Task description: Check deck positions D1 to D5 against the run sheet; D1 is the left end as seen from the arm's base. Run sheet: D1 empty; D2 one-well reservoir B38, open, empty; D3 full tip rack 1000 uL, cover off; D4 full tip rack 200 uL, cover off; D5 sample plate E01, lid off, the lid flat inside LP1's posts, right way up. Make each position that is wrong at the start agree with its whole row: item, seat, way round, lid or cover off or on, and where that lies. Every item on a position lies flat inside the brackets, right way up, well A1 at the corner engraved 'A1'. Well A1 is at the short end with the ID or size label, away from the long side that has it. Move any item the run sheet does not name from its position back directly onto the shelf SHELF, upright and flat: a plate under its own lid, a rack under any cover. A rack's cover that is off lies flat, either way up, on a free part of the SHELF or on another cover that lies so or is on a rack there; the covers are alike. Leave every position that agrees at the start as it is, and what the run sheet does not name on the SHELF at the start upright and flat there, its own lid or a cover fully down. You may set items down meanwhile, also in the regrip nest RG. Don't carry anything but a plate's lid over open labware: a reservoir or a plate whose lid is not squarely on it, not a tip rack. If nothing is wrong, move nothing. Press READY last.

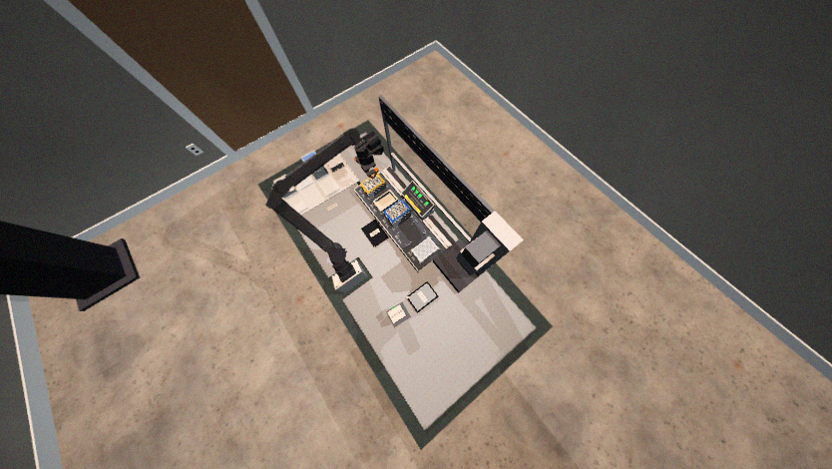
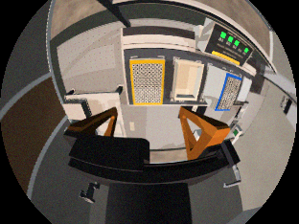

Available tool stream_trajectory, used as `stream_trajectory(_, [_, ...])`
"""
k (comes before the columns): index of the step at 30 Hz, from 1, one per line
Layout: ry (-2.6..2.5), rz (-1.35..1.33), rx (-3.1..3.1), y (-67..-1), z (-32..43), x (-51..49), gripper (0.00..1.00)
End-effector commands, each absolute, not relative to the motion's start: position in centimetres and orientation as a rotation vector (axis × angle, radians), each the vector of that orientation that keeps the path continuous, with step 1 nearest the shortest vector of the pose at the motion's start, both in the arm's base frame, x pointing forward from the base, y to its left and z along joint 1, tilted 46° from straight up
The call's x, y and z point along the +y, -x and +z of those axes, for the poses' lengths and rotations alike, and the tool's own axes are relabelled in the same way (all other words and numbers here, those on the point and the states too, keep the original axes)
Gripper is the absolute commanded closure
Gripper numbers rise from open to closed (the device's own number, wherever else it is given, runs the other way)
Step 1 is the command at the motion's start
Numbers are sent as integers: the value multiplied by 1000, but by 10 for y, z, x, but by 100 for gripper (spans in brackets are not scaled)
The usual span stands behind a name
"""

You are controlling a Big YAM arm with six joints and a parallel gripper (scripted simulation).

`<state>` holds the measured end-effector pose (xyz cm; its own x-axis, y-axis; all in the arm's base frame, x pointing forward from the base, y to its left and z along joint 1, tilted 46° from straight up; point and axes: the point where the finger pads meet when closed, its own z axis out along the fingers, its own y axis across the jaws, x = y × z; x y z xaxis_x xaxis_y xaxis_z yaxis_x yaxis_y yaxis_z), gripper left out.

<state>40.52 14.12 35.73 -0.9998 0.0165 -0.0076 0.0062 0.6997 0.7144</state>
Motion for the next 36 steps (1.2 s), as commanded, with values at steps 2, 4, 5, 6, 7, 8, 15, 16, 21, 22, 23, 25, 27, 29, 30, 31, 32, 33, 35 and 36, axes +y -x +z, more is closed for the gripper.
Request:
stream_trajectory(2, [8, 1193, 2823, -405, 377, 136, 0])
stream_trajectory(4, [8, 1193, 2823, -405, 377, 136, 0])
stream_trajectory(5, [8, 1193, 2823, -405, 377, 136, 0])
stream_trajectory(6, [8, 1193, 2823, -405, 377, 136, 0])
stream_trajectory(7, [8, 1193, 2823, -405, 377, 136, 0])
stream_trajectory(8, [8, 1193, 2823, -405, 377, 136, 0])
stream_trajectory(15, [8, 1193, 2823, -405, 377, 136, 0])
stream_trajectory(16, [8, 1193, 2823, -405, 377, 136, 0])
stream_trajectory(21, [7, 1203, 2847, -401, 367, 148, 0])
stream_trajectory(22, [7, 1203, 2847, -401, 365, 149, 0])
stream_trajectory(23, [7, 1202, 2847, -401, 364, 150, 0])
stream_trajectory(25, [7, 1202, 2847, -401, 362, 152, 0])
stream_trajectory(27, [7, 1201, 2847, -401, 361, 153, 0])
stream_trajectory(29, [-21, 1186, 2804, -411, 374, 141, 0])
stream_trajectory(30, [-23, 1194, 2828, -407, 363, 145, 0])
stream_trajectory(31, [-5, 1200, 2844, -402, 357, 153, 0])
stream_trajectory(32, [7, 1202, 2847, -401, 356, 158, 0])
stream_trajectory(33, [7, 1202, 2847, -401, 355, 159, 0])
stream_trajectory(35, [7, 1201, 2847, -401, 353, 162, 0])
stream_trajectory(36, [7, 1202, 2847, -401, 352, 163, 0])
